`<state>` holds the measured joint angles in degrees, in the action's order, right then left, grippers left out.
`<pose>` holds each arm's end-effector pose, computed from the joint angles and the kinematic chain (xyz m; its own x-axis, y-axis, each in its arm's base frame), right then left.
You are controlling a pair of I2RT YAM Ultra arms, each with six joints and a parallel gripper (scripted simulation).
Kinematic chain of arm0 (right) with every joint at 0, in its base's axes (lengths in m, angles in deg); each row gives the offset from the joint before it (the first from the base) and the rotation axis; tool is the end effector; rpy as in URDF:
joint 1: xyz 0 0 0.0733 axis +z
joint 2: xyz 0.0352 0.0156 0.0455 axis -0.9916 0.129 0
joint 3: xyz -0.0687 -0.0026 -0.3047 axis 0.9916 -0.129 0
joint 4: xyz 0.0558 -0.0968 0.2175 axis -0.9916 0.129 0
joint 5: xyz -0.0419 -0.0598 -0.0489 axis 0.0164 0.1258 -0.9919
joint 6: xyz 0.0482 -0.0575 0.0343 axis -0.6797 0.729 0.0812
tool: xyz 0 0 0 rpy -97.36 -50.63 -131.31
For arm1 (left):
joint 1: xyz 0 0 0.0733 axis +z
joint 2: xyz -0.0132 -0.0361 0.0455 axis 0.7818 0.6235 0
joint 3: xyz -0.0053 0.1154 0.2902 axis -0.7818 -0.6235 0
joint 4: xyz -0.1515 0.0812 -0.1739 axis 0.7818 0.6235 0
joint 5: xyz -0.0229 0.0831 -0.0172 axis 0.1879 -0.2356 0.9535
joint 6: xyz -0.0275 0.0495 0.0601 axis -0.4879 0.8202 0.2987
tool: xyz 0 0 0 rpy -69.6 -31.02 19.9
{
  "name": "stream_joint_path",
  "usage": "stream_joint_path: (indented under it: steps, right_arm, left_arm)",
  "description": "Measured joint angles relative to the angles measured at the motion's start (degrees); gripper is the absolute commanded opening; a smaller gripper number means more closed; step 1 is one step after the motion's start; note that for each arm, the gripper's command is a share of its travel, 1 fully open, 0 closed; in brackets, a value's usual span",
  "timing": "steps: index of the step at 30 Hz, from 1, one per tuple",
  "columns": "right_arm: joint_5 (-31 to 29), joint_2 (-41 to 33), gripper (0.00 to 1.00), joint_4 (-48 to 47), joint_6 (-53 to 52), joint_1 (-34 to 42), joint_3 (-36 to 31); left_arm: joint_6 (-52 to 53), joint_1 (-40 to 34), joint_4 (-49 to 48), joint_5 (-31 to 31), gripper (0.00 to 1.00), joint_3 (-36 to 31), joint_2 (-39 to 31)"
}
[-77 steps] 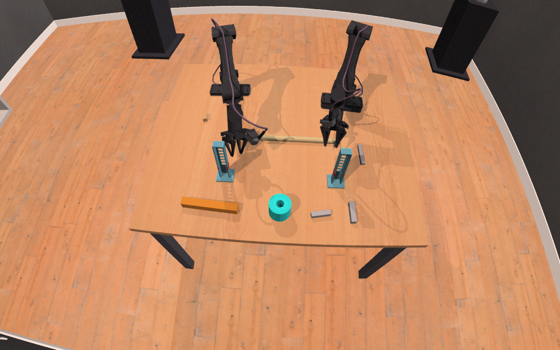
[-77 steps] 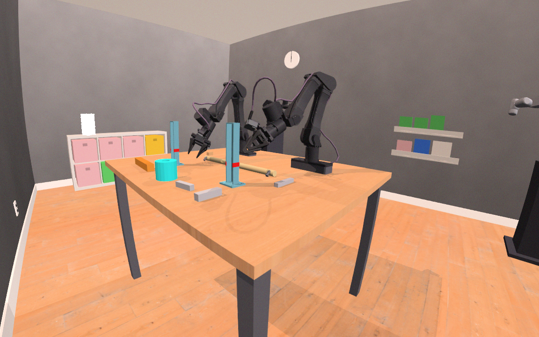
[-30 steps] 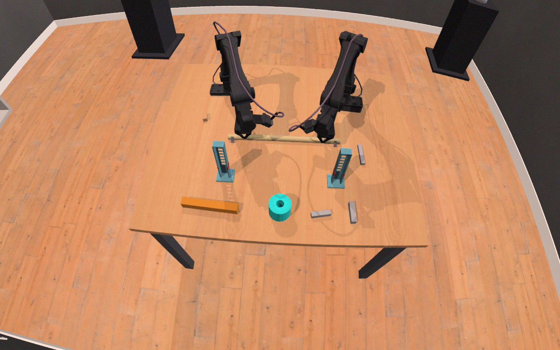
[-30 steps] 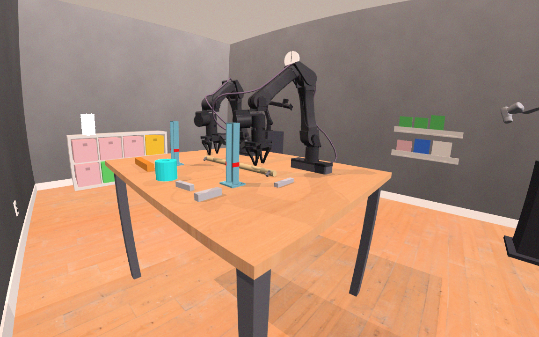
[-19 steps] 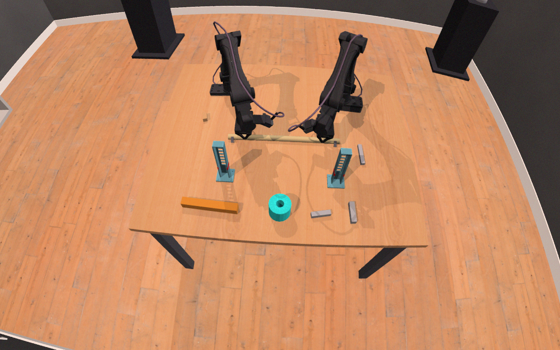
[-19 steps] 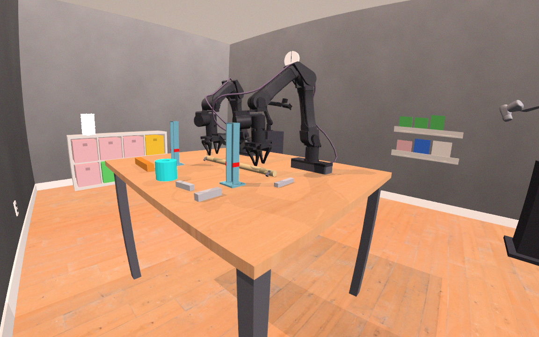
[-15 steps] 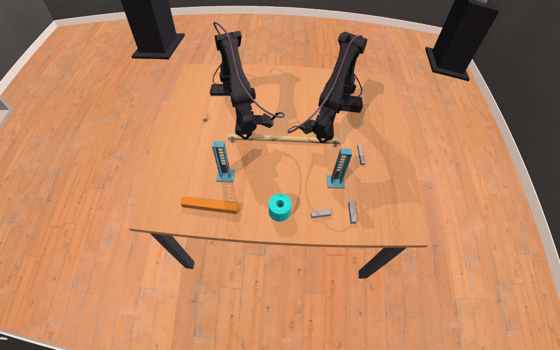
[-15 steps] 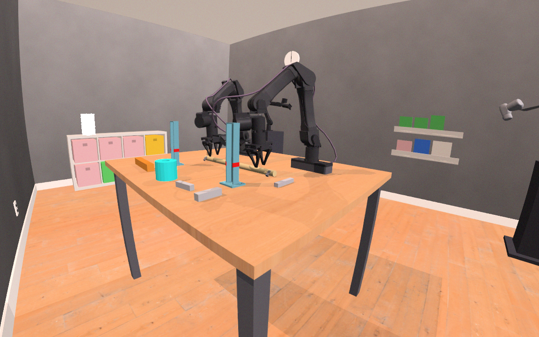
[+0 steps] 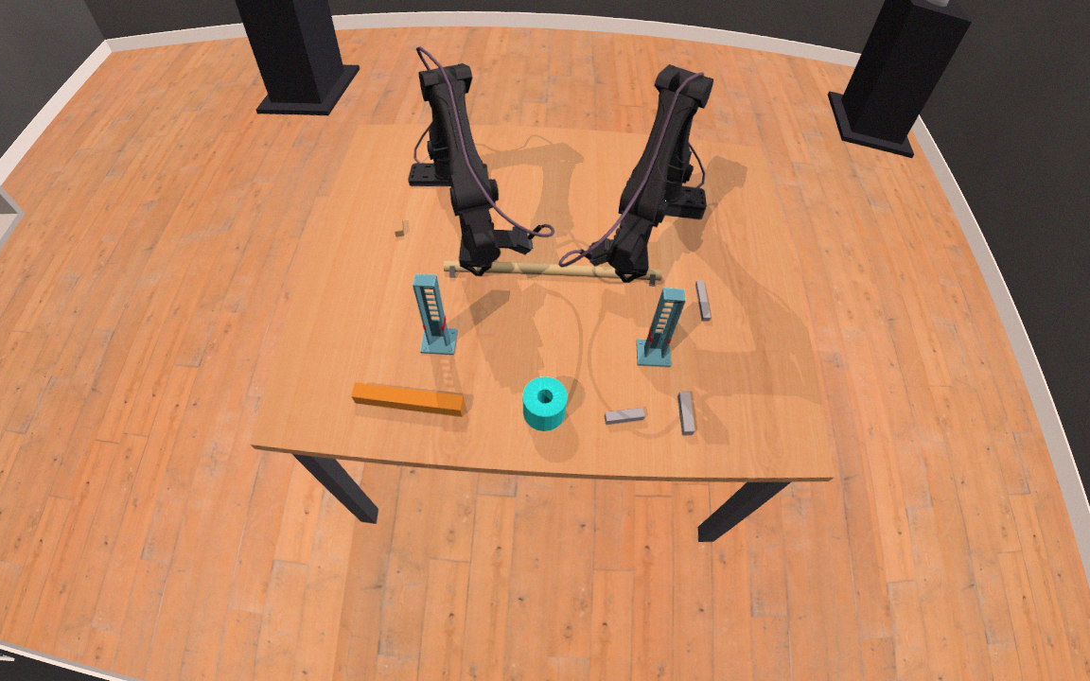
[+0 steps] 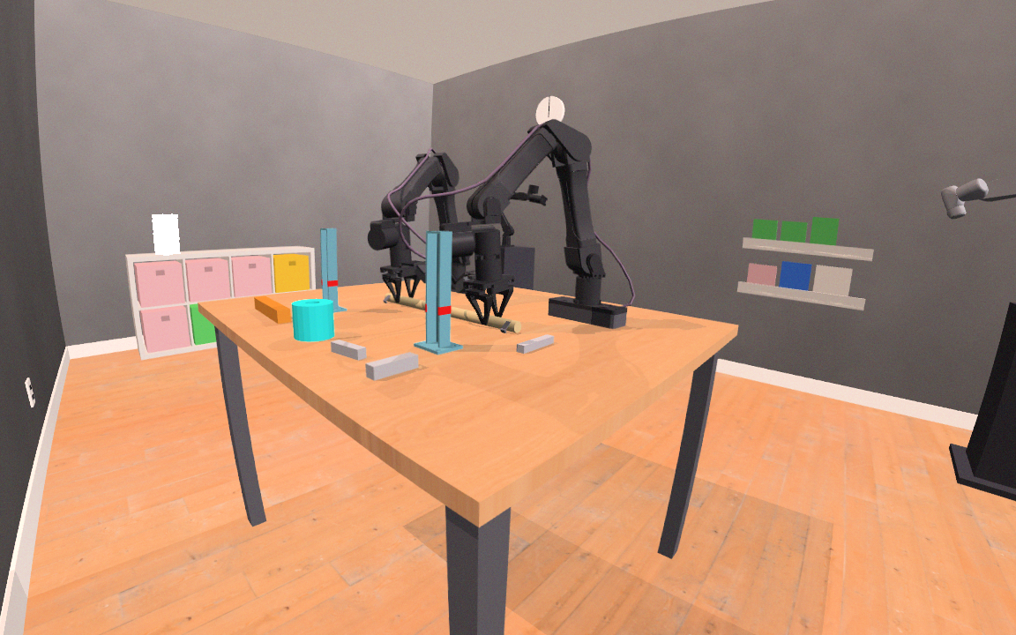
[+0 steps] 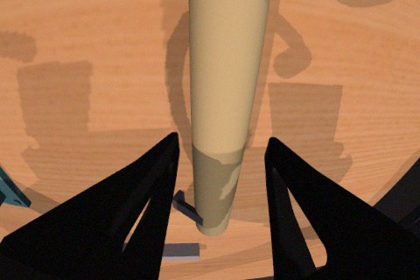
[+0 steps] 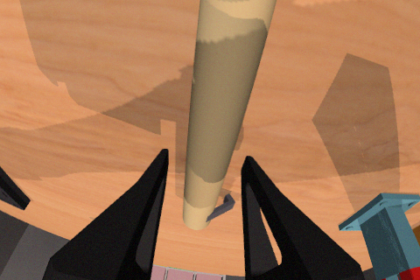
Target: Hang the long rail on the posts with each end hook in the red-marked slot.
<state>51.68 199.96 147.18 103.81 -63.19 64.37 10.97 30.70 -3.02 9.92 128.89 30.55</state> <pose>0.3166 0.1144 0.1665 -0.0065 -0.9999 0.0077 -0.9951 0.0072 0.0989 0.2485 -0.0962 0.1438 -0.0602 0.9982 0.0050 0.9915 0.0604 -0.1156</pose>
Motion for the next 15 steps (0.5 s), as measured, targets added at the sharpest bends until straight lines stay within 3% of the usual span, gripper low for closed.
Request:
stream_joint_path:
  steps: [9,15]
  right_arm:
    - [0.00,0.28,0.48,-0.76,0.00,0.00,-0.24]
    - [0.00,0.26,0.40,-0.76,0.00,0.00,-0.24]
  left_arm:
    - [0.00,-0.02,-0.94,0.00,0.48,-0.11,0.20]
    - [0.00,-0.02,-1.05,0.00,0.48,-0.11,0.20]
